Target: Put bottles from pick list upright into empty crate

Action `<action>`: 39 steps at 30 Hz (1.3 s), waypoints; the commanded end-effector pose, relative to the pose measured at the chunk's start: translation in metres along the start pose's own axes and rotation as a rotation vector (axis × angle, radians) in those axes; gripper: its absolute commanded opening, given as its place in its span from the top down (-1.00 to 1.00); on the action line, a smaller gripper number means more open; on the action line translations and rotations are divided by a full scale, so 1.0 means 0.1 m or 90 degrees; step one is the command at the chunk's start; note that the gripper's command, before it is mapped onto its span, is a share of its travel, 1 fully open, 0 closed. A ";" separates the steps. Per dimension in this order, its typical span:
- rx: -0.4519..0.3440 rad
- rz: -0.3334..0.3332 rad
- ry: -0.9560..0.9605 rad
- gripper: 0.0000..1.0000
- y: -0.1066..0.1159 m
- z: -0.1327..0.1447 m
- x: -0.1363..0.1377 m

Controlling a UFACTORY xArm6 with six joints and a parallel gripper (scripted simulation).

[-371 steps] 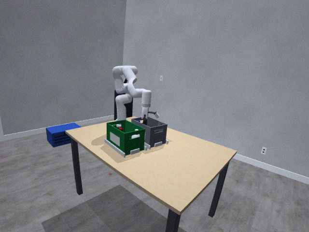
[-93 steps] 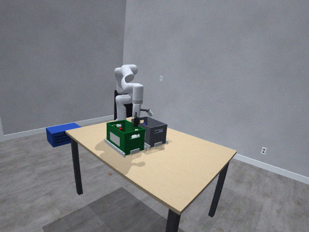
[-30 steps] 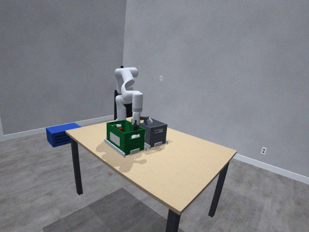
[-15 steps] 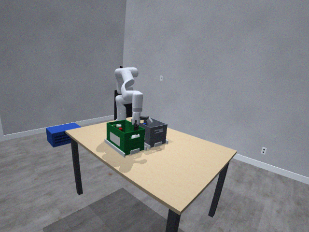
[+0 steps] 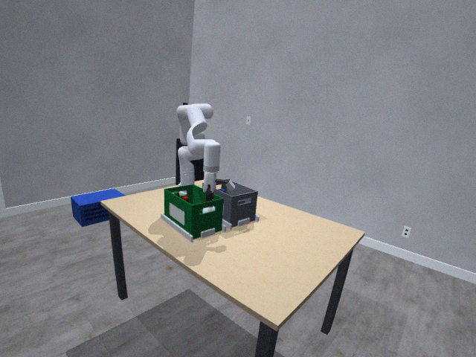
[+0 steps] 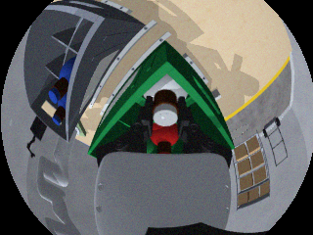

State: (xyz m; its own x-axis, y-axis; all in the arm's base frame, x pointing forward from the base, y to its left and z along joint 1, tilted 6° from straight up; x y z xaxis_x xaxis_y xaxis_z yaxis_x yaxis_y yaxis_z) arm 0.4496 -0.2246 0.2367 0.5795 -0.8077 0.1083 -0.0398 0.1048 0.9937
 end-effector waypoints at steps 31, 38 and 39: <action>0.002 0.003 0.000 1.00 0.34 0.00 0.01; 0.002 0.003 0.000 1.00 0.42 0.00 0.01; 0.002 0.003 0.000 1.00 0.44 0.00 0.01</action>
State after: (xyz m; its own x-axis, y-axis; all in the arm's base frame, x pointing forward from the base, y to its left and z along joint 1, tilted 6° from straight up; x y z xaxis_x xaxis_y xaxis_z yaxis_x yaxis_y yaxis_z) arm 0.4483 -0.2207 0.2748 0.5795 -0.8076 0.1095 -0.0410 0.1053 0.9936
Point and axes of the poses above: the point where the finger pads meet when closed, its own y axis back along the fingers, its own x axis across the jaws, z = x × y, the point moved 7 cm from there along y, back along the fingers, and after that the axes turned 1 degree about -y, right-handed, at the moved point
